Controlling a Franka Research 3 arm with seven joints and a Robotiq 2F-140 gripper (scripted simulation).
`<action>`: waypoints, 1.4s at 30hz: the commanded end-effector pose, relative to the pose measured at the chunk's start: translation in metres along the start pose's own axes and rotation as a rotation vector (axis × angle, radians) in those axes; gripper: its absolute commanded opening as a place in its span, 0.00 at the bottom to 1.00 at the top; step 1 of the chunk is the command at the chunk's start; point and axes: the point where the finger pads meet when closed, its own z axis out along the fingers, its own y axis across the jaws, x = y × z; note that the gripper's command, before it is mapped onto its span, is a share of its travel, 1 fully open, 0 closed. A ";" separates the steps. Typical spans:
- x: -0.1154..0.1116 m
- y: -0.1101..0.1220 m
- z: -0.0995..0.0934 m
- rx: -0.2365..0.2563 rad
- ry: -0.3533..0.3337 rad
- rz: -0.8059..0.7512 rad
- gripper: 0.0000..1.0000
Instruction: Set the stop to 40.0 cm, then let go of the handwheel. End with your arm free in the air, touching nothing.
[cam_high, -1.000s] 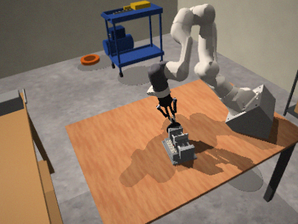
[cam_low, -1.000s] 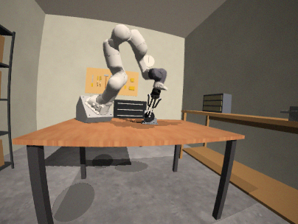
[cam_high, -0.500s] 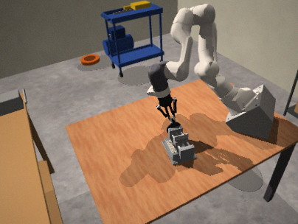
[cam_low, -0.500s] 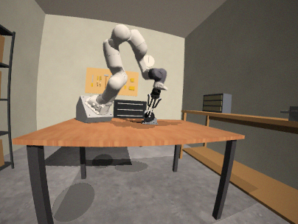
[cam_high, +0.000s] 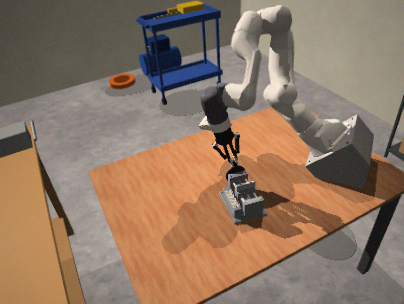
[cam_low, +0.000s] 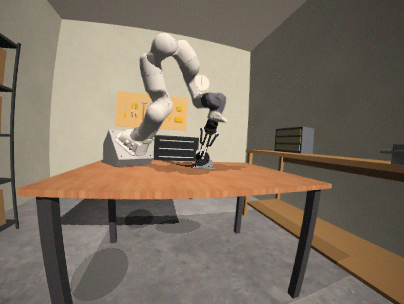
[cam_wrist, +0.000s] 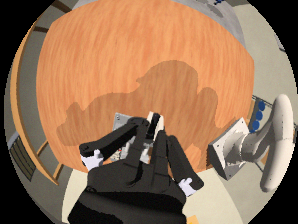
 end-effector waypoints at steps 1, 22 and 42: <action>0.000 -0.002 0.000 0.002 0.001 0.002 0.04; 0.000 -0.008 -0.001 0.002 0.001 0.002 0.04; 0.000 -0.021 0.000 0.002 0.001 0.002 0.04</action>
